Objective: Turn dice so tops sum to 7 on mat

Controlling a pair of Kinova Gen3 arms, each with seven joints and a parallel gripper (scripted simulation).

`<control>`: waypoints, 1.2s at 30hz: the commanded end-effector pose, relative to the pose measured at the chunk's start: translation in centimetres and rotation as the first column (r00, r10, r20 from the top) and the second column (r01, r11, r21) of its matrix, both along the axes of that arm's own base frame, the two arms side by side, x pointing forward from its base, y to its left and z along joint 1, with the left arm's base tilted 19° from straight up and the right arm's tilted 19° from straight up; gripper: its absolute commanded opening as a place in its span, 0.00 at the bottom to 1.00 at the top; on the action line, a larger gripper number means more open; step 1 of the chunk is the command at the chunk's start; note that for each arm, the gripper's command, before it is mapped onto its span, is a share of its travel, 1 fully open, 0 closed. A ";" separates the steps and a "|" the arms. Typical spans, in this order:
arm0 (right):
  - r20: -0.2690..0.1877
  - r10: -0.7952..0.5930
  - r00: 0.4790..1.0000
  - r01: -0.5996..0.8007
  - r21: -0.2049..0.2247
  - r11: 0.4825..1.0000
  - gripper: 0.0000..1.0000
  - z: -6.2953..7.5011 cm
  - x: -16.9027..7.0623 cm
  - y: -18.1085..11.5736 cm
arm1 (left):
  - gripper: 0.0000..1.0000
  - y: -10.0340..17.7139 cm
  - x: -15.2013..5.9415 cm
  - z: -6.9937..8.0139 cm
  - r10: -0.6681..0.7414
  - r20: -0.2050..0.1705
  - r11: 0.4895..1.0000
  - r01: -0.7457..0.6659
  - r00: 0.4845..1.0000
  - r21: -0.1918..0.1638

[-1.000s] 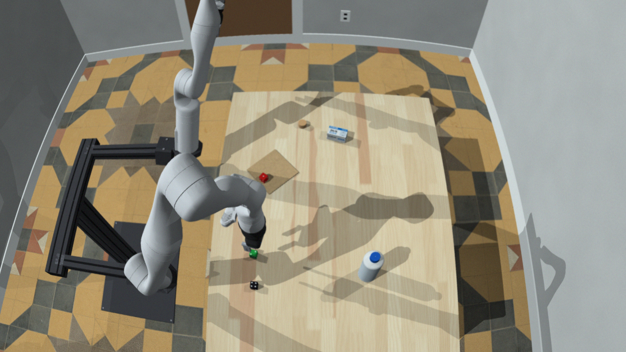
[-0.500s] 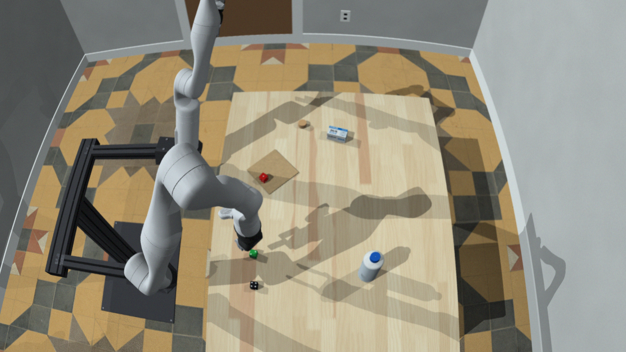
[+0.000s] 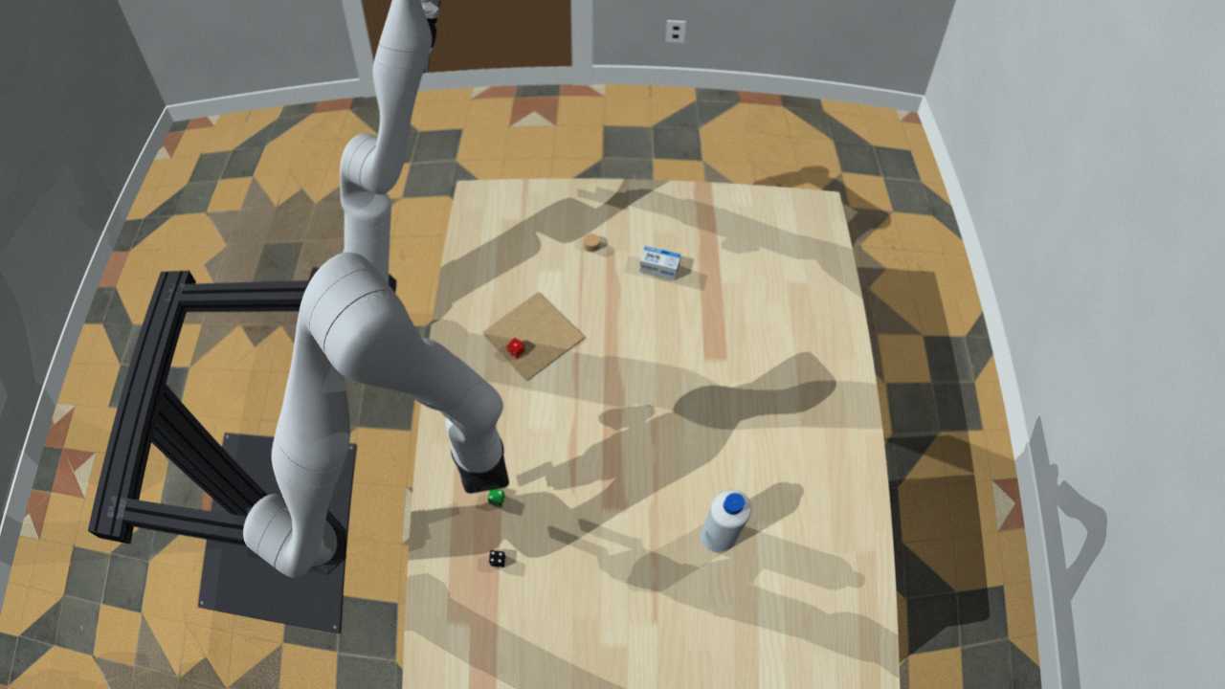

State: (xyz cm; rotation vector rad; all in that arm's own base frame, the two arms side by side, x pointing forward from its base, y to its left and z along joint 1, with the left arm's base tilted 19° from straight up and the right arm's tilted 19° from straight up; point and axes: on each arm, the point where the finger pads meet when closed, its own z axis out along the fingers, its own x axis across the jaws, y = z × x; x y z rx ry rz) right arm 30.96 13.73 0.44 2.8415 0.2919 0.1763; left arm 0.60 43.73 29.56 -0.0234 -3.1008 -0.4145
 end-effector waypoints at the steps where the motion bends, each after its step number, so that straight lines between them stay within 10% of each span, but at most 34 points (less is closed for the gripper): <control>1: 0.037 -0.084 0.996 0.084 0.011 0.996 1.00 -0.1 0.2 -0.1 | 1.00 0.0 0.0 0.1 0.000 0.000 1.000 0.000 1.000 0.002; 20: 0.105 -0.281 0.954 0.276 0.058 0.959 1.00 -0.1 0.9 -0.6 | 1.00 0.0 0.0 0.1 0.000 0.000 1.000 0.000 1.000 0.002; 21: 0.105 -0.281 0.954 0.276 0.058 0.959 0.79 -0.1 0.9 -0.6 | 1.00 0.0 0.0 0.1 0.000 0.000 1.000 0.000 1.000 0.002; 36: 0.105 -0.281 0.954 0.276 0.058 0.959 0.79 -0.1 0.9 -0.6 | 1.00 0.0 0.0 0.1 0.000 0.000 1.000 0.000 1.000 0.002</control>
